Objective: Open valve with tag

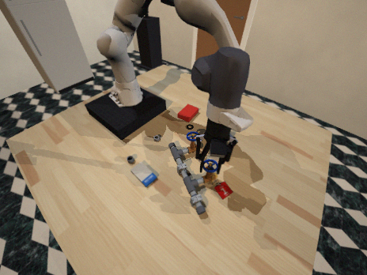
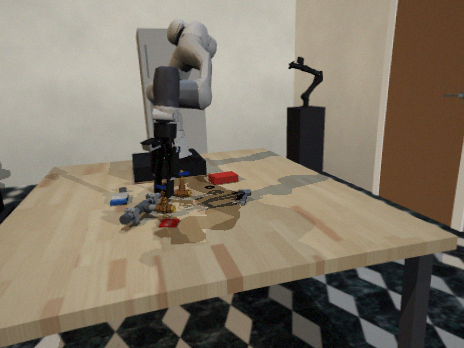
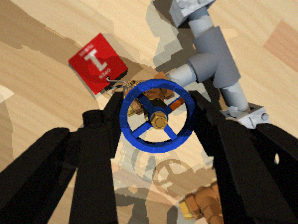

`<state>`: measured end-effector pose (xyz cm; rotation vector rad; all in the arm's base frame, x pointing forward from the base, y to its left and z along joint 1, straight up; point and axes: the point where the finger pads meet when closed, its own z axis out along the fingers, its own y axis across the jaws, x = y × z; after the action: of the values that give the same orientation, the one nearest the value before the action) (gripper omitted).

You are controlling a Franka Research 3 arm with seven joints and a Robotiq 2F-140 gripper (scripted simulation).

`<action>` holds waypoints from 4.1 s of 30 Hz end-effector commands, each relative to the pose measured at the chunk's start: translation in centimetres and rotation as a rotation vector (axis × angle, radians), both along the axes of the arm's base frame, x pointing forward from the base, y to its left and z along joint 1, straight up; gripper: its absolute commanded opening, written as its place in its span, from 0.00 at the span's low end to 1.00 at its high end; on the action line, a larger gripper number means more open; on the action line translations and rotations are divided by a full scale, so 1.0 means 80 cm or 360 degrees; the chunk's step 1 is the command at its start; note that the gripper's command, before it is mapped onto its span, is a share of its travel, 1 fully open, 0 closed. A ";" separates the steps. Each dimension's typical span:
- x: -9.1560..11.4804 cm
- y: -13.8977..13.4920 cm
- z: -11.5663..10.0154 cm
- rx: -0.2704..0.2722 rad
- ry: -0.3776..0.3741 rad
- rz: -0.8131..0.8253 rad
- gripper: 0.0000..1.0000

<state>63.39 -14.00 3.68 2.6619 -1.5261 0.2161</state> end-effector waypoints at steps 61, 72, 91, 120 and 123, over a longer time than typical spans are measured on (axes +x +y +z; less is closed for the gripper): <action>0.000 0.001 -0.001 -0.0235 0.0237 0.2686 0.10; 0.000 0.001 -0.001 -0.0235 0.0237 0.2686 0.10; 0.000 0.001 -0.001 -0.0235 0.0237 0.2686 1.00; 0.000 0.001 -0.001 -0.0127 0.0132 0.1817 1.00; 0.000 0.001 -0.001 -0.0102 0.0102 0.1670 1.00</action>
<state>63.40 -14.12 3.78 3.0394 0.4025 0.1993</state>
